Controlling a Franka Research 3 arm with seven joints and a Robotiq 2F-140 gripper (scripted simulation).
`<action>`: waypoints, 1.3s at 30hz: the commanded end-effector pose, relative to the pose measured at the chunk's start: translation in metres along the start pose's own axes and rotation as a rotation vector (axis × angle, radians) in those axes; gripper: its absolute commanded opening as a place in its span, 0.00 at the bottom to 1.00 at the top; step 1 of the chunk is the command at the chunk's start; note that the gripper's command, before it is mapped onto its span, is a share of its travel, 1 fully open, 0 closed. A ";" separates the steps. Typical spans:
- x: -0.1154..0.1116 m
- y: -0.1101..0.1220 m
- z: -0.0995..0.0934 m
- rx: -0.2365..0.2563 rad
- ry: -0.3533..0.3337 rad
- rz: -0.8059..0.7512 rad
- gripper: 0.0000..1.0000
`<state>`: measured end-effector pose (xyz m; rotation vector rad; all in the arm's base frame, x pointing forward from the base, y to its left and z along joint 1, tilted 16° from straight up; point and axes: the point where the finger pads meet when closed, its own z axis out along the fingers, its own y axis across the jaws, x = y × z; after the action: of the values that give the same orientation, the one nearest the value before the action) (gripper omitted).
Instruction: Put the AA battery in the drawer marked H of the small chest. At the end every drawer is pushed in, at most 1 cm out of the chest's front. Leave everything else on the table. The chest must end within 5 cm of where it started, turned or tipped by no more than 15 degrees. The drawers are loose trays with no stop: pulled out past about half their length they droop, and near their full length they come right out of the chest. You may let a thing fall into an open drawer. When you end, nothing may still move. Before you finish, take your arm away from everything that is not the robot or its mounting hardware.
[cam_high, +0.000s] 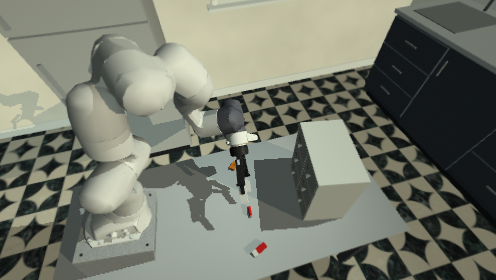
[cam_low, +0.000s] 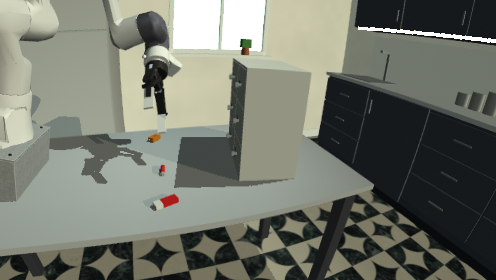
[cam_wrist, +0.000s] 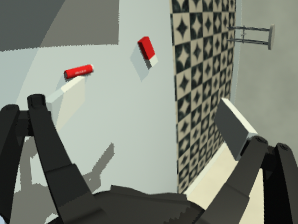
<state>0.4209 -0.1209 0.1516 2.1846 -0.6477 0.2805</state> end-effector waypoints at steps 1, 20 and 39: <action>0.003 0.003 0.000 -0.013 0.009 0.043 1.00; 0.015 0.013 0.013 -0.089 0.102 0.076 1.00; 0.015 0.013 0.013 -0.089 0.102 0.076 1.00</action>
<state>0.4244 -0.1438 0.1566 2.0564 -0.6614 0.3766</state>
